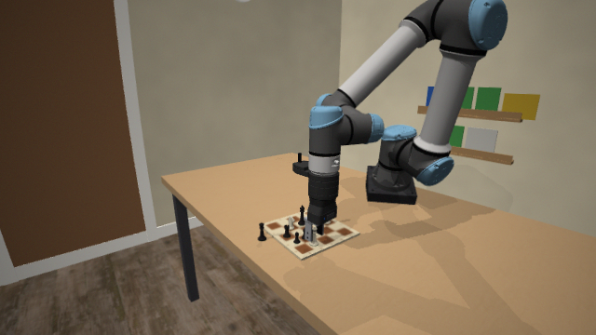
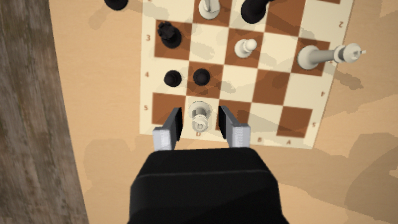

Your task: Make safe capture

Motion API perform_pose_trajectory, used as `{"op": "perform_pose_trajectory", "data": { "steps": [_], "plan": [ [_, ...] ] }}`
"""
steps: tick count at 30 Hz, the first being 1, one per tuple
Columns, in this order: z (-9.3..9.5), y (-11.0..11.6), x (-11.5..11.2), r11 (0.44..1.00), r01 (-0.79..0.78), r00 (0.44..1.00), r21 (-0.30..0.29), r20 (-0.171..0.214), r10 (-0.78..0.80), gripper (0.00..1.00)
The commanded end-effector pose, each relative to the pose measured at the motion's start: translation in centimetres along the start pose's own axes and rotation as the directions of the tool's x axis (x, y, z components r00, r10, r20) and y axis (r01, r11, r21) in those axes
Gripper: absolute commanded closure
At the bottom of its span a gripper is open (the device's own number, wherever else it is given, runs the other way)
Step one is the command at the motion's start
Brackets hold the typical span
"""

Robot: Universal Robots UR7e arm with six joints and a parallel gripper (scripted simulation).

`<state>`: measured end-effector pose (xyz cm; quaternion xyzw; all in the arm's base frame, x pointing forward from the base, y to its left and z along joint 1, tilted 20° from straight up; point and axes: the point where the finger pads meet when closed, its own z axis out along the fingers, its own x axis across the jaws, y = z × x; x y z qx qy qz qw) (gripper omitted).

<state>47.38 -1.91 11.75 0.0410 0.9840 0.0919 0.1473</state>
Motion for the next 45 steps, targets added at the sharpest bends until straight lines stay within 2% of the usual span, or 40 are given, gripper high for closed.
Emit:
{"op": "perform_pose_trajectory", "data": {
  "steps": [1, 30, 31, 45],
  "plan": [
    [0.0, -0.01, -0.06, 1.0, 0.0, 1.0, 0.001, 0.002, 0.0, 0.21],
    [0.0, -0.01, -0.06, 1.0, 0.0, 1.0, 0.001, 0.002, 0.0, 0.21],
    [0.0, -0.01, -0.06, 1.0, 0.0, 1.0, 0.001, 0.002, 0.0, 1.0],
    [0.0, -0.01, -0.06, 1.0, 0.0, 1.0, 0.001, 0.002, 0.0, 1.0]
  ]
}}
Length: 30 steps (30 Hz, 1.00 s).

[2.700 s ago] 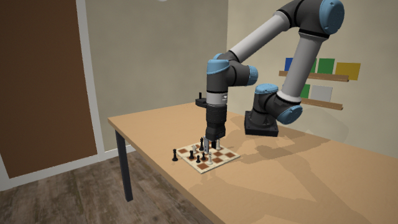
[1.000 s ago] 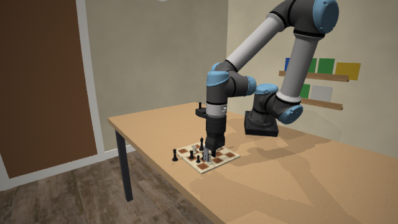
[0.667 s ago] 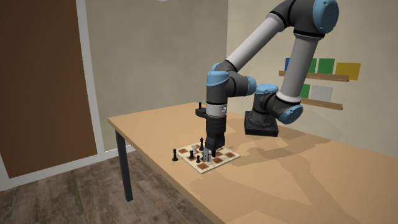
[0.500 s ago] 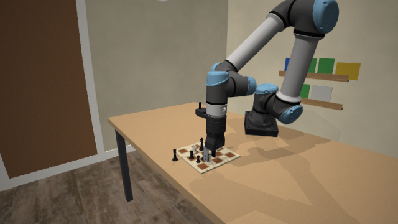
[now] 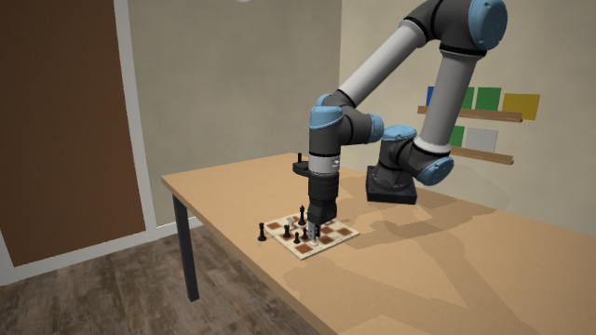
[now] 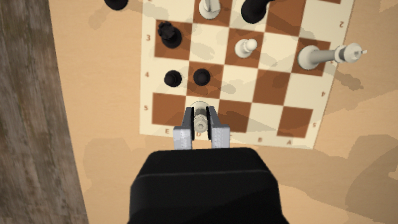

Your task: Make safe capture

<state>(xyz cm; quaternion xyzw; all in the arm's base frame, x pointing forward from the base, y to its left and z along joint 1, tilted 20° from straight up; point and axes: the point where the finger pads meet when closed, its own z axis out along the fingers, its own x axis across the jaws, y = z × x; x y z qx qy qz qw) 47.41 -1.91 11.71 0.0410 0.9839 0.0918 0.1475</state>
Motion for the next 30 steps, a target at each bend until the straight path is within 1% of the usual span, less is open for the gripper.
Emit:
{"op": "perform_pose_trajectory", "data": {
  "steps": [1, 22, 26, 30],
  "plan": [
    [0.0, 0.0, 0.0, 1.0, 0.0, 1.0, 0.0, 0.001, 0.0, 1.0],
    [-0.1, 0.0, 0.0, 1.0, 0.0, 1.0, 0.0, 0.001, 0.0, 1.0],
    [-0.9, 0.0, 0.0, 1.0, 0.0, 1.0, 0.0, 0.001, 0.0, 1.0],
    [-2.6, 0.0, 0.0, 1.0, 0.0, 1.0, 0.0, 0.001, 0.0, 1.0]
  ]
}}
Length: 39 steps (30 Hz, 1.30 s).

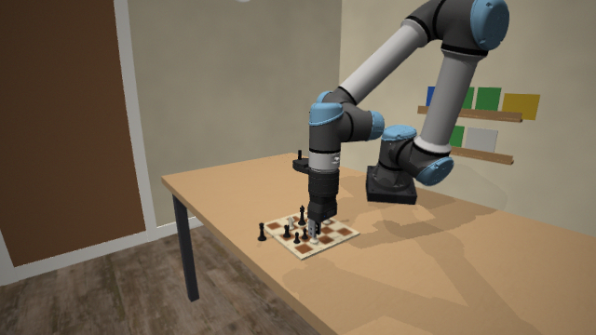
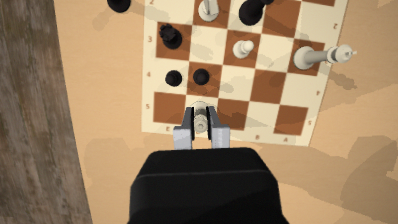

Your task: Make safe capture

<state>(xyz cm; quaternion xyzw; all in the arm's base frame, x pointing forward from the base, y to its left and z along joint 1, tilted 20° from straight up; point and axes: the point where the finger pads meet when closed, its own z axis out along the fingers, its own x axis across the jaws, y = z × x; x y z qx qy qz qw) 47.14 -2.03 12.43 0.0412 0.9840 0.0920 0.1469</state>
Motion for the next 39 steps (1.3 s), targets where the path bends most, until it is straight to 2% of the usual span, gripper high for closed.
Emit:
{"op": "perform_pose_trajectory", "data": {
  "steps": [1, 2, 4, 11, 16, 30, 36, 39],
  "plan": [
    [-2.4, 0.0, -0.1, 1.0, 0.001, 1.0, 0.001, 0.002, -0.001, 1.0],
    [-2.9, 0.0, -0.1, 1.0, 0.001, 1.0, 0.001, 0.002, -0.001, 1.0],
    [-2.9, 0.0, -0.1, 1.0, 0.001, 1.0, 0.001, 0.002, -0.001, 1.0],
    [-7.1, 0.0, -0.1, 1.0, 0.001, 1.0, 0.001, 0.002, -0.001, 1.0],
    [-8.9, 0.0, -0.1, 1.0, 0.001, 1.0, 0.001, 0.002, -0.001, 1.0],
    [-9.3, 0.0, -0.1, 1.0, -0.001, 1.0, 0.001, 0.002, 0.001, 1.0],
    [-9.2, -0.4, -3.2, 0.991, -0.132, 0.991, 0.0, 0.003, 0.132, 1.0],
    [-9.2, -0.4, -3.5, 0.99, -0.141, 0.99, 0.0, 0.003, 0.141, 1.0]
  ]
}}
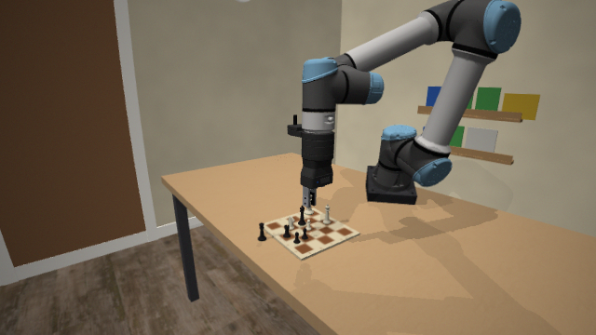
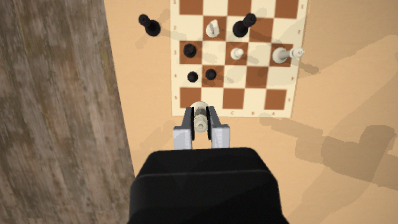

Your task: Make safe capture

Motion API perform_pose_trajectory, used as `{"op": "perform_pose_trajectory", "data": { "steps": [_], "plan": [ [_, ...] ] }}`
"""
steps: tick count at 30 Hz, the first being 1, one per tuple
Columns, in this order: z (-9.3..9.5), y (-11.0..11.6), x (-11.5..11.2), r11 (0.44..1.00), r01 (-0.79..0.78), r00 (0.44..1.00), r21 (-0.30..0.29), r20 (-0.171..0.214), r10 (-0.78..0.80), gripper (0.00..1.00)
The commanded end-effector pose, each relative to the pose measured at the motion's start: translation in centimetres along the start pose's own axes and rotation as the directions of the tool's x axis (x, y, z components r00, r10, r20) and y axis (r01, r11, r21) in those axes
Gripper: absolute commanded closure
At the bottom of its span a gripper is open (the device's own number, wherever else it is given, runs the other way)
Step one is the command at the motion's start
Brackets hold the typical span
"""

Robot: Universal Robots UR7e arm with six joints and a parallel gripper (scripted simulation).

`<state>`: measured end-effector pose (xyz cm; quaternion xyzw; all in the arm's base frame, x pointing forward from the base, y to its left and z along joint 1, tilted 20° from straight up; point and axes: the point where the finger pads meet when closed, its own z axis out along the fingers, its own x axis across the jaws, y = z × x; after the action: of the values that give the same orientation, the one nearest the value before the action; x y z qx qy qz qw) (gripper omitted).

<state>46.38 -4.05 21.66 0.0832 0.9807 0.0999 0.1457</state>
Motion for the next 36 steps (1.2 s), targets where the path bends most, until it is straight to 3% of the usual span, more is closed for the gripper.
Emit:
{"op": "perform_pose_trajectory", "data": {
  "steps": [1, 19, 36],
  "plan": [
    [0.1, 0.0, -1.4, 0.998, -0.058, 0.998, 0.004, -0.002, 0.058, 1.0],
    [0.6, 0.0, -1.4, 0.998, -0.058, 0.998, 0.005, -0.003, 0.058, 1.0],
    [6.7, 0.0, -1.5, 0.998, -0.058, 0.998, 0.005, -0.003, 0.058, 1.0]
  ]
}}
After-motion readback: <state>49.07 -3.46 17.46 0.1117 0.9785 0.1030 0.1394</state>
